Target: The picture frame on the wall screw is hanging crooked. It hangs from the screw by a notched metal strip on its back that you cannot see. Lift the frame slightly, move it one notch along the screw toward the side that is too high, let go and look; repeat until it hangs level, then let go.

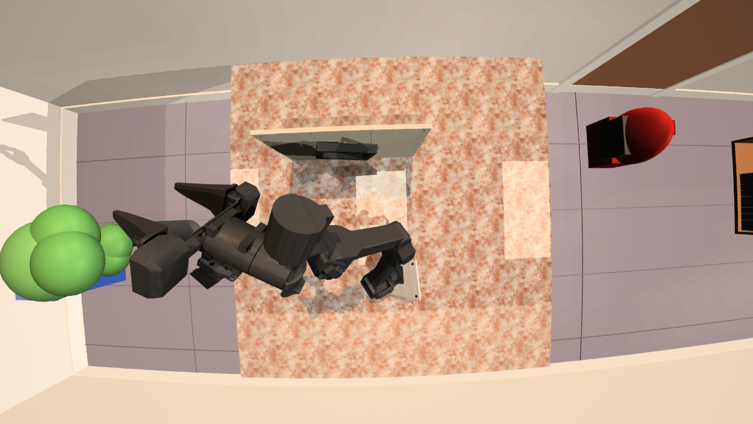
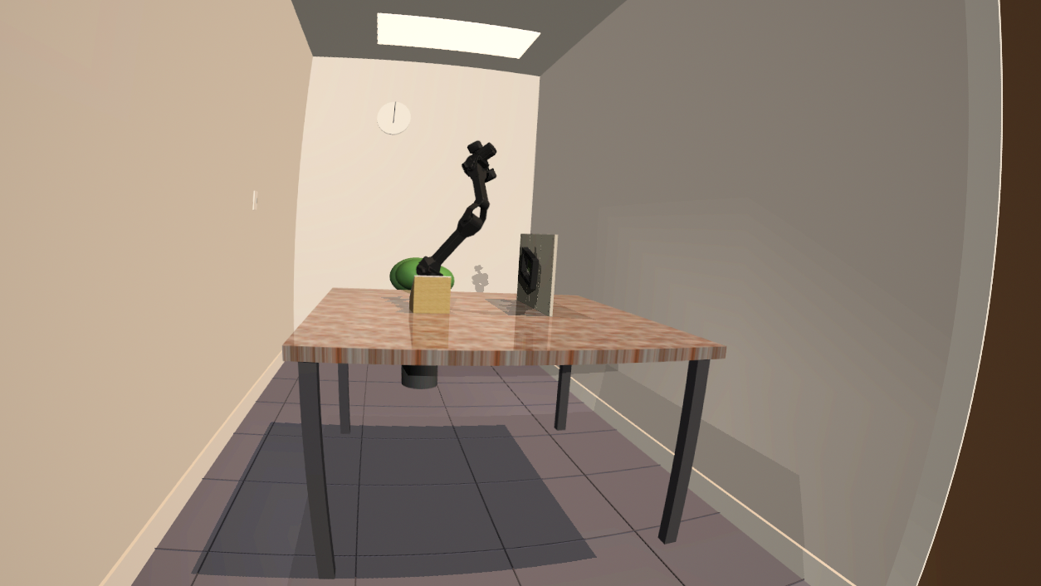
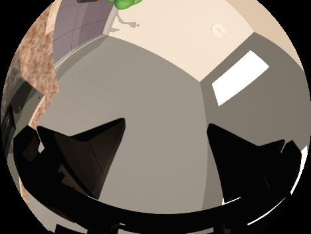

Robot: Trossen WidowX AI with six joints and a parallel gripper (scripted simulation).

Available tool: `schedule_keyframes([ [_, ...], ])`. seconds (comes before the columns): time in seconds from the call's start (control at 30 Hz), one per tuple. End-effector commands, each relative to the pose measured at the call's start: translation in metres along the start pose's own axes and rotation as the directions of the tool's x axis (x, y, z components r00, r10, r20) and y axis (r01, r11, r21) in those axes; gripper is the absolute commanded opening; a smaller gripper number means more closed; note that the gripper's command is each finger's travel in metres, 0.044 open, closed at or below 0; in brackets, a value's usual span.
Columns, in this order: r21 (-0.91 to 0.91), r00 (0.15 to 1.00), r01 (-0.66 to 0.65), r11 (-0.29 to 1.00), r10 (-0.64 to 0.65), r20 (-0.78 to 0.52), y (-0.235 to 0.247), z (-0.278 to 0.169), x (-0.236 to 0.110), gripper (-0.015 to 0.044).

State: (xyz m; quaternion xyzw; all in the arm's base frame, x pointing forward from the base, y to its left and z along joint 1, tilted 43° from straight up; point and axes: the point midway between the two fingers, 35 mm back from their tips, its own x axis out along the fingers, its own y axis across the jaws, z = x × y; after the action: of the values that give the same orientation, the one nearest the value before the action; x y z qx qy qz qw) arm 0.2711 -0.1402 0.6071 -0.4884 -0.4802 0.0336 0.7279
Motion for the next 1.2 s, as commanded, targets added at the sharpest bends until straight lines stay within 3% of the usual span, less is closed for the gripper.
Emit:
schedule_keyframes([
  [0.0, 0.008, 1.0, 0.003, 1.0, -0.003, -0.002, -0.002, 0.001, -0.002, 0.0374],
  [0.17, 0.212, 0.996, 0.088, 0.973, -0.081, -0.043, -0.042, 0.037, -0.039, 0.026],
  [0.6, 0.593, 0.986, 0.156, 0.79, -0.156, -0.053, -0.07, 0.137, -0.088, 0.026],
  [1.17, 0.898, 0.994, 0.096, 0.43, -0.083, -0.066, -0.023, 0.227, -0.098, 0.026],
])
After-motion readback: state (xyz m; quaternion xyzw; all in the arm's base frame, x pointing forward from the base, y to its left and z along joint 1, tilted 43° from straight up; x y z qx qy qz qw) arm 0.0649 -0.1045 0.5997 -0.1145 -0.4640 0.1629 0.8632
